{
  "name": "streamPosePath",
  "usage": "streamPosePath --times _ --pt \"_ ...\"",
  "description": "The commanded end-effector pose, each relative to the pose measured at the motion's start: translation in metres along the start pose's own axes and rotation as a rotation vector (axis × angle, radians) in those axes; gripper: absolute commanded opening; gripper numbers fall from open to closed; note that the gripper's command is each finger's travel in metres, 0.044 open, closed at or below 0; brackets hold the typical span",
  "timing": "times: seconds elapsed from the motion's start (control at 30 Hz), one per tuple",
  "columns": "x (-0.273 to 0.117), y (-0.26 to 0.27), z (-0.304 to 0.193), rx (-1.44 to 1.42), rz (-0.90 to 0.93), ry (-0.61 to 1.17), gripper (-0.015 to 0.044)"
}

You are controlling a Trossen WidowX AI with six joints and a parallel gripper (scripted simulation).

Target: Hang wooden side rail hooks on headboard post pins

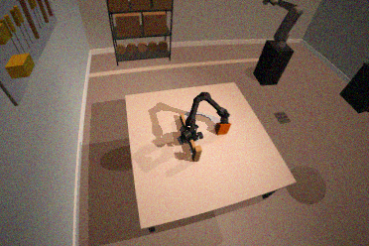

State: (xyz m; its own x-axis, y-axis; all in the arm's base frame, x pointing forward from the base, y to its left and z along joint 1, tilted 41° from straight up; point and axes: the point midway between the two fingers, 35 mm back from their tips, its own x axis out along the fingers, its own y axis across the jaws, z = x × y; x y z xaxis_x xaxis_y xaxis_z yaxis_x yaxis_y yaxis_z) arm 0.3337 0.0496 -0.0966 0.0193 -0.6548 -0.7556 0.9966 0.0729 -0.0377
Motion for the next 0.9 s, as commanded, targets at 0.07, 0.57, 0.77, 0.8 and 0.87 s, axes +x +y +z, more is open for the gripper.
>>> streamPosePath --times 0.07,0.57,0.77,0.8,0.87 --pt "-0.0024 0.0008 -0.0038 -0.003 0.008 0.003 0.0000" --pt "-0.0032 0.0014 -0.0052 -0.003 0.008 0.003 0.0000" --pt "-0.0035 0.0007 -0.0059 -0.003 0.008 0.003 0.0000" --pt "-0.0034 0.0006 -0.0060 -0.003 0.008 0.003 0.0000" --pt "-0.0032 0.0005 -0.0062 -0.003 0.008 0.003 0.0000"
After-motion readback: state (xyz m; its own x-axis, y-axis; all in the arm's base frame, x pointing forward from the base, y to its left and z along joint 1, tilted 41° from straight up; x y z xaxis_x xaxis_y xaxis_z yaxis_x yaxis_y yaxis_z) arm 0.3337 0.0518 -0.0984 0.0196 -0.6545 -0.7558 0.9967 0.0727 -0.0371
